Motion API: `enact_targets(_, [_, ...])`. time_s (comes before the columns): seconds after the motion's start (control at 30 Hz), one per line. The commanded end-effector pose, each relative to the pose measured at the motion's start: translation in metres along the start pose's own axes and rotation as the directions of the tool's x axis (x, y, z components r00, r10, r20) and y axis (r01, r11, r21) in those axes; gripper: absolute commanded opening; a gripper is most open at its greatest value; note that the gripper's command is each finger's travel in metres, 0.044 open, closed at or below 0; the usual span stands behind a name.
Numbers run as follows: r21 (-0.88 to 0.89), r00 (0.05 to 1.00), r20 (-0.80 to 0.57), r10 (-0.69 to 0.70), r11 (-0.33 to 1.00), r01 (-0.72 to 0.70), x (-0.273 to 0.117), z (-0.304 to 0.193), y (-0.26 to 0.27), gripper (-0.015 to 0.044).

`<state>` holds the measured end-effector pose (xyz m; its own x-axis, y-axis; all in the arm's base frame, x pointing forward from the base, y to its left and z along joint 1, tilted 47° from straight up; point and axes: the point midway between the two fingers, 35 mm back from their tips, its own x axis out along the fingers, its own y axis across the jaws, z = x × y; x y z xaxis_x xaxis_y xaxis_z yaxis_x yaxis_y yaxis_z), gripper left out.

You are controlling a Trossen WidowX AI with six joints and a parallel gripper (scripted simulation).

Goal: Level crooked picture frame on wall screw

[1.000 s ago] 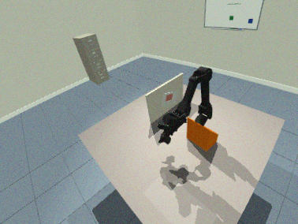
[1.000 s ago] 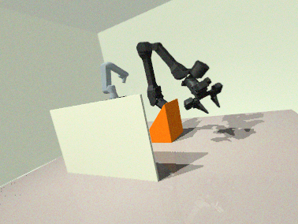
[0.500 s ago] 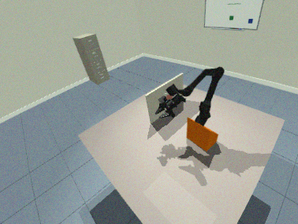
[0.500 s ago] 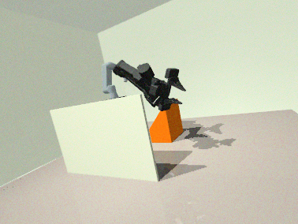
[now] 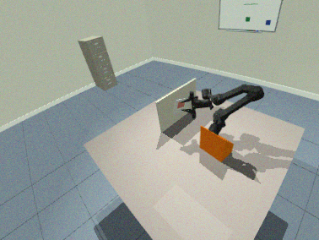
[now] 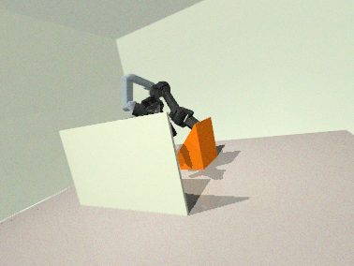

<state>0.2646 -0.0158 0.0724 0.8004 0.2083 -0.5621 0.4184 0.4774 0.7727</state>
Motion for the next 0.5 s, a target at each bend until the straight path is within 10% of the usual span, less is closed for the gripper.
enact_targets(0.0, [0.051,0.991,0.113,0.077,0.995,-0.083,-0.027,0.021,-0.002,0.026])
enact_targets(0.47, [-0.081,0.783,0.562,0.267,0.96,-0.269,-0.132,0.062,-0.014,0.026])
